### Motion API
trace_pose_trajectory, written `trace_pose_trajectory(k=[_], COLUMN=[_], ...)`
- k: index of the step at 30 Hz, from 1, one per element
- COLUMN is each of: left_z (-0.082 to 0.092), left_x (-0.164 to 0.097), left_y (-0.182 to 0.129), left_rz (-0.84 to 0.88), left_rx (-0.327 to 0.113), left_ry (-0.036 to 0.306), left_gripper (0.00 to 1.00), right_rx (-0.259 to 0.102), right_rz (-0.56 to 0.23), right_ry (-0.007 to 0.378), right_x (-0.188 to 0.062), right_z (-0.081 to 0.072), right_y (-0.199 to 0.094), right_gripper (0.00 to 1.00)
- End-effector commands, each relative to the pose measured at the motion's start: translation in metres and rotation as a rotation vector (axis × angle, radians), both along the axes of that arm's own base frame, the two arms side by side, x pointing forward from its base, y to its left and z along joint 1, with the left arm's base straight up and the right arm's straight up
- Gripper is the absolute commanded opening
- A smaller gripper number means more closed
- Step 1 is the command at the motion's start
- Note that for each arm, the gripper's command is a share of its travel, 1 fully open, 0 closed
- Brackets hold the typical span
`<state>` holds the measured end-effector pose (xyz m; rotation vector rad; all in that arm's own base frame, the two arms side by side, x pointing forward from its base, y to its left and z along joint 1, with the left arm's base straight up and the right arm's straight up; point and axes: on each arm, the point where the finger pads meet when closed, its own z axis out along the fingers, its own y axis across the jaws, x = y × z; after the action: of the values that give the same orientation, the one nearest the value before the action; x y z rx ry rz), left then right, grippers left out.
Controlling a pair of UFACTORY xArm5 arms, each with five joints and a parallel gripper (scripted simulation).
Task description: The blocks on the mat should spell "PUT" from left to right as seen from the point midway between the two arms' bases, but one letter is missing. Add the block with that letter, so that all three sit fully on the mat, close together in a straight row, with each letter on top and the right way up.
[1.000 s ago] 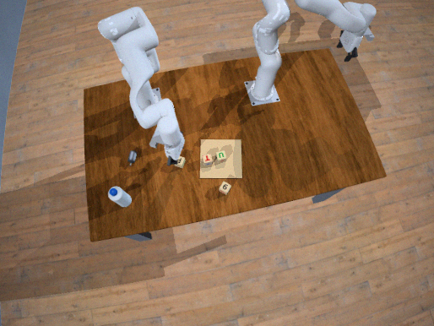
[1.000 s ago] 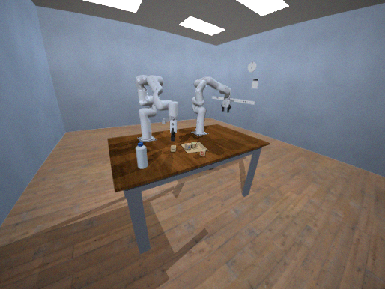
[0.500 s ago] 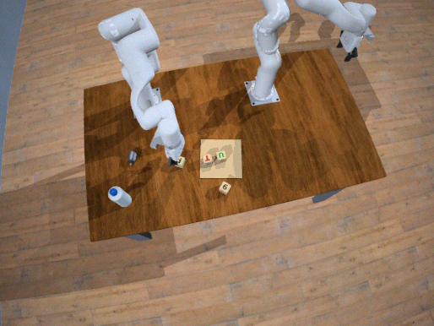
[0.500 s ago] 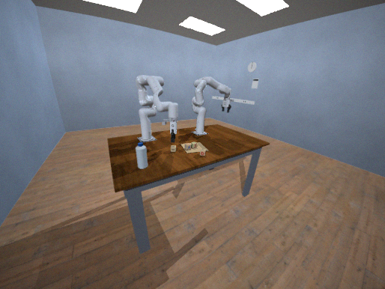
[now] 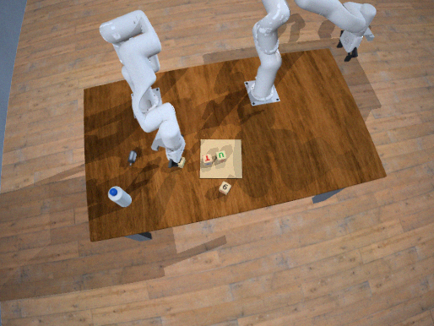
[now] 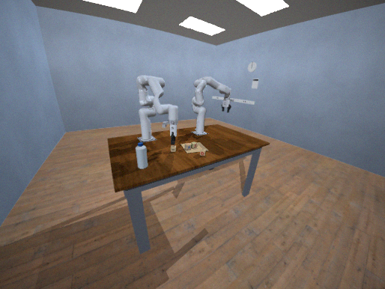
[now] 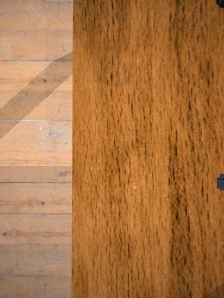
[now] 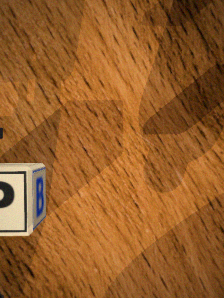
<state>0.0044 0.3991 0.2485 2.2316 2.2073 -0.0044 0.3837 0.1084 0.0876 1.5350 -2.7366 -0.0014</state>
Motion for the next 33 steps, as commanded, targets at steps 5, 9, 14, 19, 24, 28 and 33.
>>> trace_pose_trajectory(k=[5, 9, 14, 19, 24, 28, 33], left_z=[0.001, 0.001, 0.001, 0.001, 0.001, 0.001, 0.001], left_x=[0.0, 0.0, 0.0, 0.0, 0.0, 0.0, 0.0], left_y=[0.001, 0.001, 0.001, 0.001, 0.001, 0.001, 0.001], left_rz=[0.0, 0.0, 0.0, 0.0, 0.0, 0.0, 0.0], left_rx=[0.004, 0.004, 0.004, 0.004, 0.004, 0.004, 0.004], left_ry=[0.0, 0.0, 0.0, 0.0, 0.0, 0.0, 0.0], left_gripper=[1.0, 1.0, 1.0, 1.0, 1.0, 1.0, 1.0], right_rx=[0.001, 0.001, 0.001, 0.001, 0.001, 0.001, 0.001], right_rz=[0.0, 0.0, 0.0, 0.0, 0.0, 0.0, 0.0], right_ry=[-0.004, -0.004, -0.004, -0.004, -0.004, -0.004, -0.004], right_x=[0.002, 0.002, 0.002, 0.002, 0.002, 0.002, 0.002], right_z=[-0.01, -0.014, -0.017, -0.019, -0.019, -0.019, -0.019], right_y=[0.0, 0.0, 0.0, 0.0, 0.0, 0.0, 0.0], right_gripper=[0.84, 0.84, 0.84, 0.84, 0.84, 0.84, 0.84])
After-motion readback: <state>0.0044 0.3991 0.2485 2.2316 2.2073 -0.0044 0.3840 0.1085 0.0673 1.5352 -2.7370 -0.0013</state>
